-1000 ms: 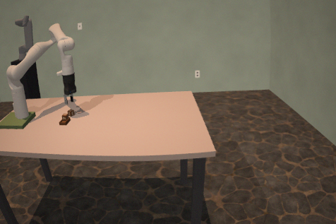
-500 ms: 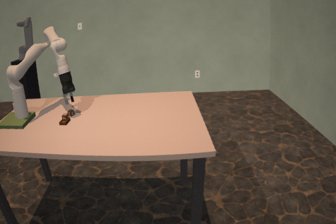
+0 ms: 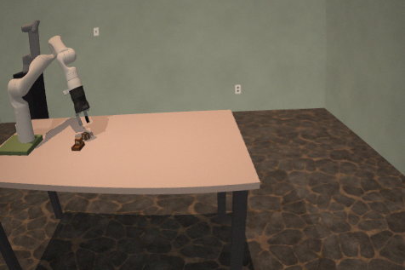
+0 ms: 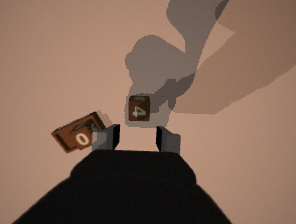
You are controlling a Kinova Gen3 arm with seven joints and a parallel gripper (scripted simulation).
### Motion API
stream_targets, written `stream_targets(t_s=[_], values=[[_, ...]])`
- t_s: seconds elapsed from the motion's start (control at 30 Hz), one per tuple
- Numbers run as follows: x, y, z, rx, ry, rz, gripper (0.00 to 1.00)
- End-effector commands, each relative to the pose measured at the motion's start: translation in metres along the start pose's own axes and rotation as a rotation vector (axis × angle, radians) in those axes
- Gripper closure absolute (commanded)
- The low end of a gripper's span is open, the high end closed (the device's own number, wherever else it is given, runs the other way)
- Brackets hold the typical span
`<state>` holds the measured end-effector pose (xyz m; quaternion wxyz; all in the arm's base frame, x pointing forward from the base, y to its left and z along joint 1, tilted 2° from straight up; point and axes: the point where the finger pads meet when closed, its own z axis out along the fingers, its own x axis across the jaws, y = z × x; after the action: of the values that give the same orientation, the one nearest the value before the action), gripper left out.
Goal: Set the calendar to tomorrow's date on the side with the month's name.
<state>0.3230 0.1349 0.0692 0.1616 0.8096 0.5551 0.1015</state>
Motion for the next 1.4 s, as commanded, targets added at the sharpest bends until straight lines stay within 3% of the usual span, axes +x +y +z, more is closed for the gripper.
stream_targets(t_s=[0.0, 0.07, 0.27, 0.63, 1.07, 1.37], values=[[0.0002, -0.0102, -0.0003, -0.055, -0.008, -0.029, 0.10], [0.0002, -0.0102, -0.0003, -0.055, -0.008, -0.029, 0.10], [0.0000, -0.0097, -0.0028, -0.158, 0.002, -0.029, 0.10], [-0.0002, -0.0109, -0.0018, -0.190, -0.002, -0.029, 0.10], [-0.0003, -0.0129, -0.0014, -0.409, 0.002, -0.028, 0.10], [-0.0001, -0.0124, -0.0022, -0.427, 0.006, -0.028, 0.10]])
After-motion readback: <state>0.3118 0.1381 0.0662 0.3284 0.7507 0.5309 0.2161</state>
